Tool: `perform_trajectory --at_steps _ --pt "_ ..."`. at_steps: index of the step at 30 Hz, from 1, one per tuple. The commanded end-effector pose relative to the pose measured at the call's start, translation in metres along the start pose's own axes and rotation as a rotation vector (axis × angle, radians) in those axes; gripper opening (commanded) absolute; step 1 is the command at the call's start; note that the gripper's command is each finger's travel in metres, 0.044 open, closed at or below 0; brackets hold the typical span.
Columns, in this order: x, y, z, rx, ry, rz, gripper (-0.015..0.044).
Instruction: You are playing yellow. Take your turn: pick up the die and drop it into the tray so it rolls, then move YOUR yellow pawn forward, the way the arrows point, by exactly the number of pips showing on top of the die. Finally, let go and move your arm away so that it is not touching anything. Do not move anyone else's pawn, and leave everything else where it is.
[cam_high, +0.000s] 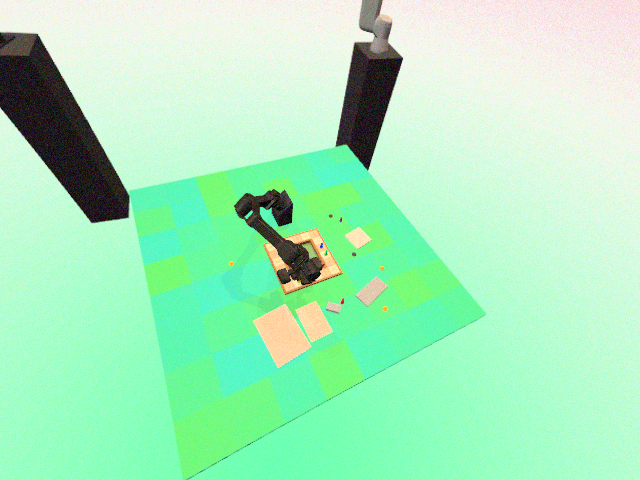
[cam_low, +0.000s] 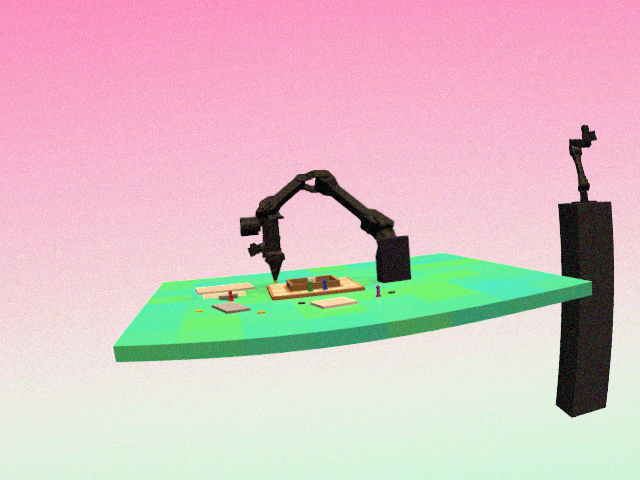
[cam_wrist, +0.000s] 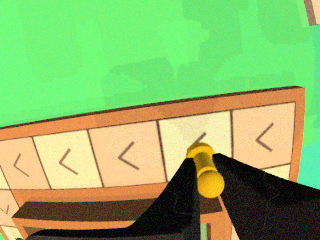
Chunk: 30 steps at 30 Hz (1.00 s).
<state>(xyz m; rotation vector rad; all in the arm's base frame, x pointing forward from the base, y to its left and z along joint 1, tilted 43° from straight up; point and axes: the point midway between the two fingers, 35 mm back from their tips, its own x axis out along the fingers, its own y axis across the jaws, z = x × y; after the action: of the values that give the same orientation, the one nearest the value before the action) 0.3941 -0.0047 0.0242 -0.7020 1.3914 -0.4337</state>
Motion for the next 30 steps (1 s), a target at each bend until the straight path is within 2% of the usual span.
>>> perform_trajectory --at_steps 1,8,18,22,24,25,27,30 --pt "0.008 0.0 -0.002 -0.006 0.006 -0.004 0.0" --pt "0.016 -0.001 -0.002 -0.006 0.006 -0.005 0.0" --pt "0.008 -0.001 0.001 0.002 -0.001 0.0 0.0263" --pt "-0.036 0.0 0.001 -0.005 0.006 -0.002 0.0368" --pt "-0.039 0.0 0.001 -0.006 0.006 -0.003 0.042" --pt "-0.039 0.0 0.001 -0.006 0.006 -0.003 0.044" --pt "-0.041 0.002 -0.001 -0.006 0.006 -0.001 0.044" --pt "-0.065 0.026 -0.029 -0.01 0.001 0.022 0.044"
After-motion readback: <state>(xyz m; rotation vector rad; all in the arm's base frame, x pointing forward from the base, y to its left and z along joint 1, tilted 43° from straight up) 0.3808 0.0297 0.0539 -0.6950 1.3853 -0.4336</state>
